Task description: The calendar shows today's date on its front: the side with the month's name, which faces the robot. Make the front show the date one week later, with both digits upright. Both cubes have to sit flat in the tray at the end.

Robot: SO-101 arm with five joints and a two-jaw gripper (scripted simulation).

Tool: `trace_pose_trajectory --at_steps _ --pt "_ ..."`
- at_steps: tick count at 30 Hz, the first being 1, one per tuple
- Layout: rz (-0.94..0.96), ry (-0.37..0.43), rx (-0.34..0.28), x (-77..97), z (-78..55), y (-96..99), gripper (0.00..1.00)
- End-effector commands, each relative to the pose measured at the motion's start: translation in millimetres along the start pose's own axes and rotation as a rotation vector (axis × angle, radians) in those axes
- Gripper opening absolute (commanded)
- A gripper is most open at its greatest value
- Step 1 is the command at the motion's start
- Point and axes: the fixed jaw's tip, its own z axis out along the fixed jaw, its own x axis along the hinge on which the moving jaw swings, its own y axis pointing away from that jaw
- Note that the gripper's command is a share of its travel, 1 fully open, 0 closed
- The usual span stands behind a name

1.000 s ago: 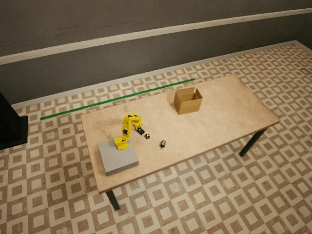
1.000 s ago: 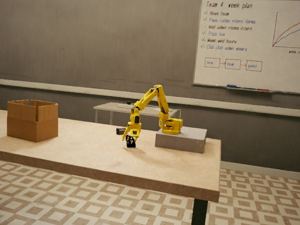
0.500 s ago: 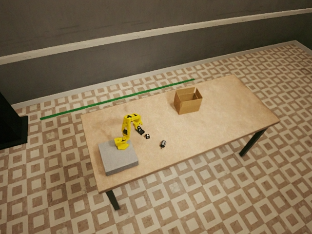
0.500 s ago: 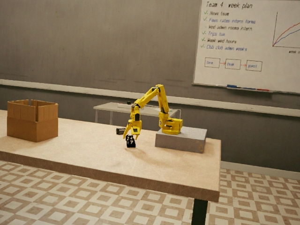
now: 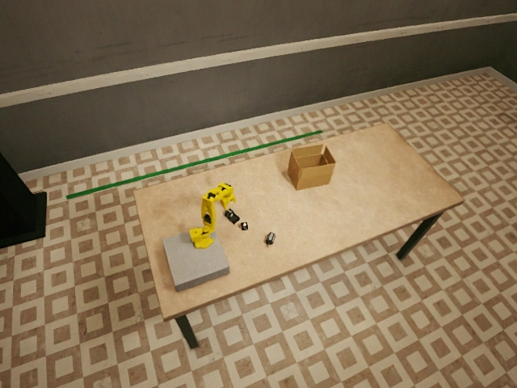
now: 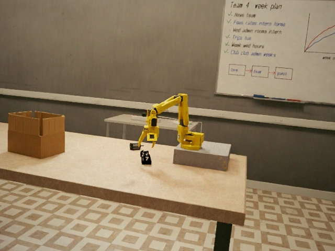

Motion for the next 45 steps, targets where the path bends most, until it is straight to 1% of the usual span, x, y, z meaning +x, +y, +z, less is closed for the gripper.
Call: trace_pose_trajectory --at_steps 1,22,26,30,33,36,38,42,45 --pt "0.004 -0.005 0.011 -1.7 -6.1 -0.8 0.36" --pt "0.004 -0.005 0.011 -1.7 -6.1 -0.8 0.36" --pt "0.004 -0.010 0.028 -2.3 -8.9 -2.5 0.36" --pt "0.004 -0.030 0.089 -4.1 -19.1 -8.3 0.36" --pt "0.004 -0.053 0.162 -6.0 -32.0 -14.5 0.35" --pt "0.004 -0.081 0.249 -7.9 -47.8 -20.5 0.35" --pt "0.004 -0.081 0.249 -7.9 -47.8 -20.5 0.35" --pt "0.004 -0.117 0.363 -9.7 -69.3 -26.3 0.35" --pt "0.004 -0.138 0.429 -10.4 -82.1 -28.6 0.35"
